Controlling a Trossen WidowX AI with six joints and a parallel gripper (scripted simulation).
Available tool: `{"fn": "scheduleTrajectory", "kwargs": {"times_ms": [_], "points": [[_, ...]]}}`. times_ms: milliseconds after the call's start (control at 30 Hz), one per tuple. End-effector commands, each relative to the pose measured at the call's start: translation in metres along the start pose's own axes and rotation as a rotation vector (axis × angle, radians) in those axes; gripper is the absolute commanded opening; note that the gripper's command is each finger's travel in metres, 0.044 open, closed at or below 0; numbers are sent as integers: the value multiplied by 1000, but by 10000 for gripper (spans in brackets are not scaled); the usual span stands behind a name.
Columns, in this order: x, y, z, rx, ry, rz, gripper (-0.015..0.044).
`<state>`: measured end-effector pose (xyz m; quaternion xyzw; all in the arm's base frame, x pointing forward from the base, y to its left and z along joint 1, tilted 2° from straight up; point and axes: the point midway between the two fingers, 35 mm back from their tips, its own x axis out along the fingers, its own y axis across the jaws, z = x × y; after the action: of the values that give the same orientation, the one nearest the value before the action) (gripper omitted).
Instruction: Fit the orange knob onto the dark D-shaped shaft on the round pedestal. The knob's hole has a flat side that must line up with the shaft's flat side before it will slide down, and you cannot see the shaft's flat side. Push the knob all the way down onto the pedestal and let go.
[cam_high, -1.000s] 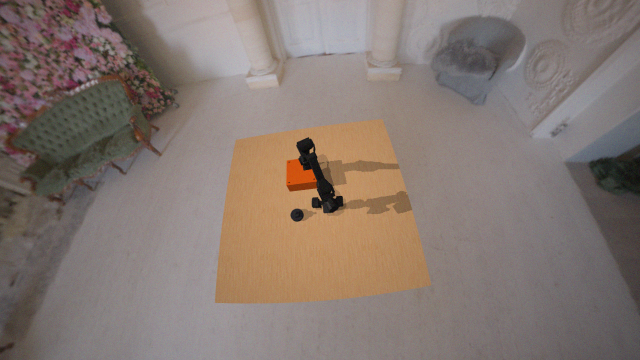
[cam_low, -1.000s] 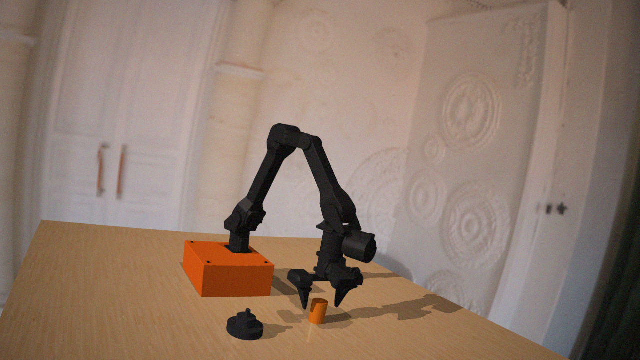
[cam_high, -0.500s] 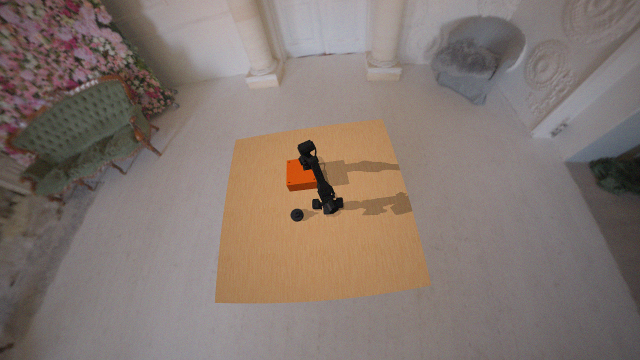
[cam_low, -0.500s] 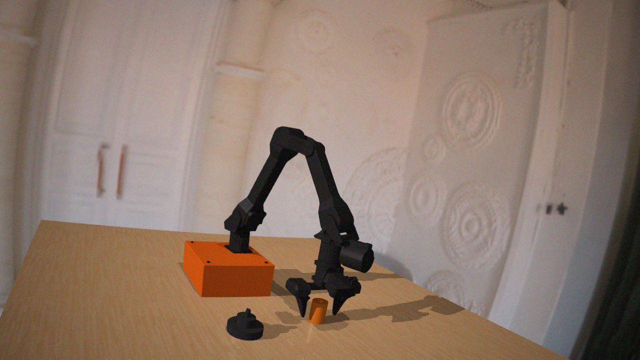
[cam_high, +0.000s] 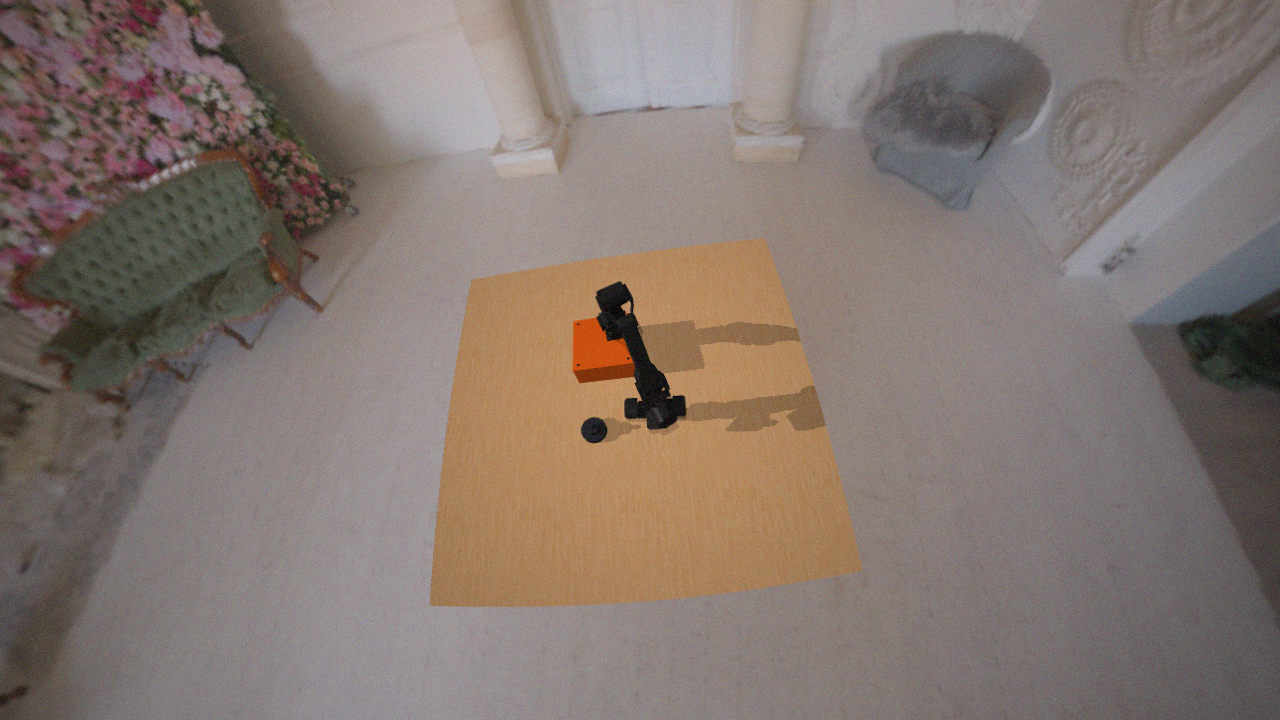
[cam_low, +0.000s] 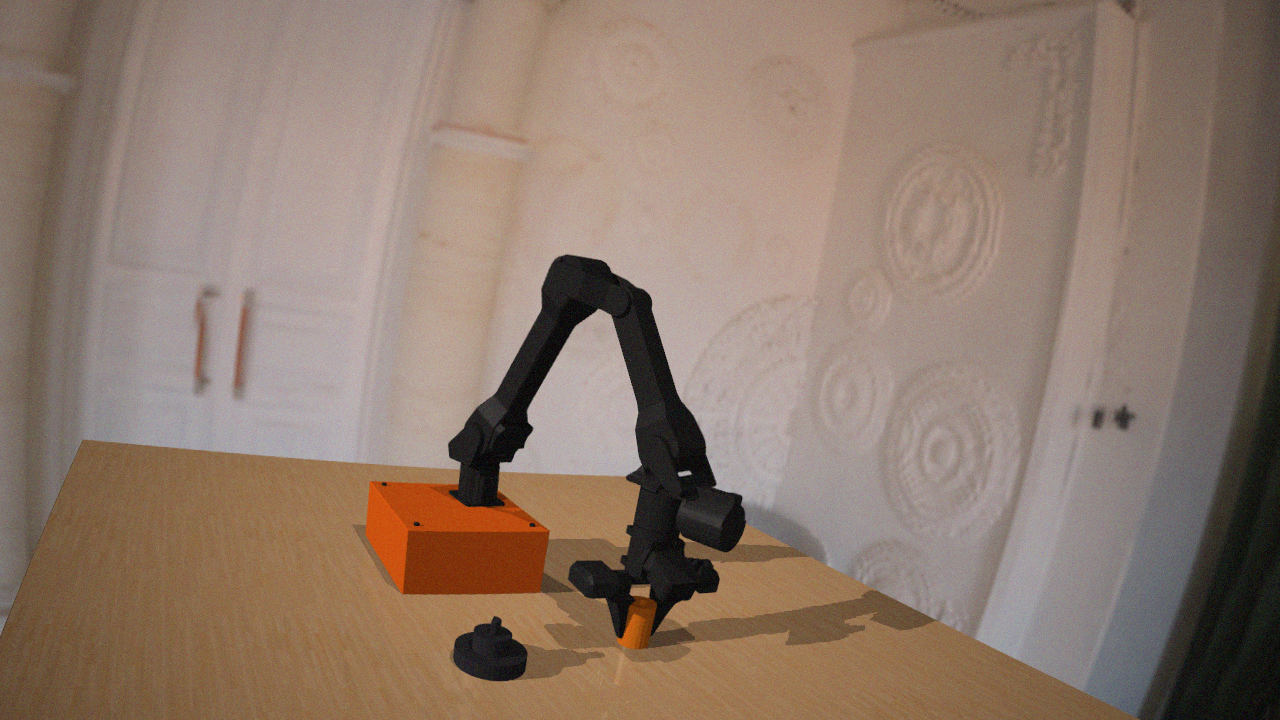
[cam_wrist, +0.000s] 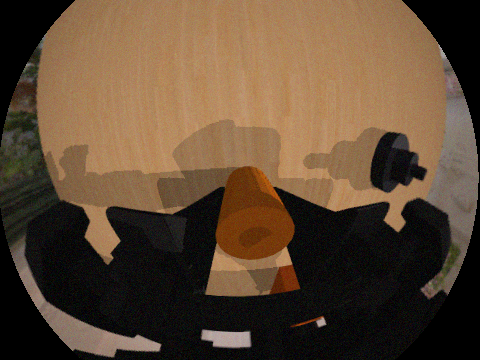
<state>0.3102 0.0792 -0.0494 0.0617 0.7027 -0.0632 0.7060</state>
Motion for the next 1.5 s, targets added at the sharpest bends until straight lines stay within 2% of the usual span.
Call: {"fn": "scheduleTrajectory", "kwargs": {"times_ms": [0, 67, 233, 267, 833, 1467], "points": [[1, -1, 0, 4, 0, -3, 151], [1, -1, 0, 4, 0, -3, 138], [-16, 4, 10, -34, -39, 7, 6], [-21, 5, 10, -32, -38, 7, 0], [-138, 6, 0, 3, -1, -2, 0], [-129, -32, 17, 34, 1, -5, 0]]}}
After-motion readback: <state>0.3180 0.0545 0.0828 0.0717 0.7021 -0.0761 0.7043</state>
